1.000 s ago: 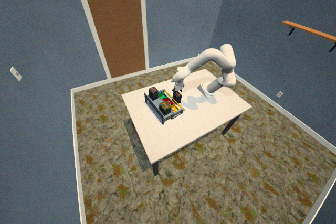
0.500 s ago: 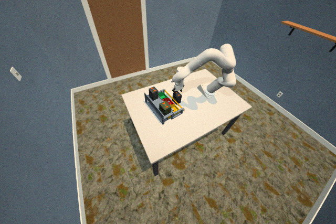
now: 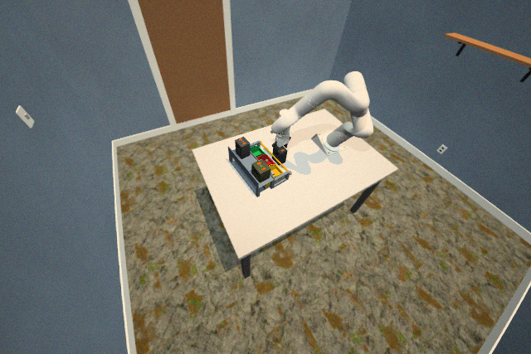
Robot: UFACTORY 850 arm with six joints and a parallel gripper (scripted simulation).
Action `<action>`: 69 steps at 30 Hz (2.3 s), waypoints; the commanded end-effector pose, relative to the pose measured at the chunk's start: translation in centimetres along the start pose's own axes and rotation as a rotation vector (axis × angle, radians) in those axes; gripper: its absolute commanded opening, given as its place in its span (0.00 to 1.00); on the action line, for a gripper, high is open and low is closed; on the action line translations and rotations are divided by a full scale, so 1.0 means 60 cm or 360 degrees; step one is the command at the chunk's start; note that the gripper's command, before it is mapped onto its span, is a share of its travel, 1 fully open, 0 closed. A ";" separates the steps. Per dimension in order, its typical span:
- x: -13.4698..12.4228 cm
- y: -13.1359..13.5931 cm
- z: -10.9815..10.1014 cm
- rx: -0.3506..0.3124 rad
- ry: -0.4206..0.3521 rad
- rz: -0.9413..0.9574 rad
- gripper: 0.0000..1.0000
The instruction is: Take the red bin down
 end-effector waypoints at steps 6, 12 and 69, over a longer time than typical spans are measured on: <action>0.001 -0.003 0.002 0.0006 0.0003 -0.0002 1.00; 0.001 -0.003 0.048 0.0006 0.0003 -0.0002 1.00; 0.001 -0.003 0.043 0.0006 0.0003 -0.0002 0.00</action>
Point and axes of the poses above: the point where the finger pads meet when closed, its own z axis out along the fingers, its own y axis across the jaws, x = y × z, the point moved 4 cm from there along -z, back along the fingers, and after that the axes turned 7 degrees about -z, right-handed, at the moved point
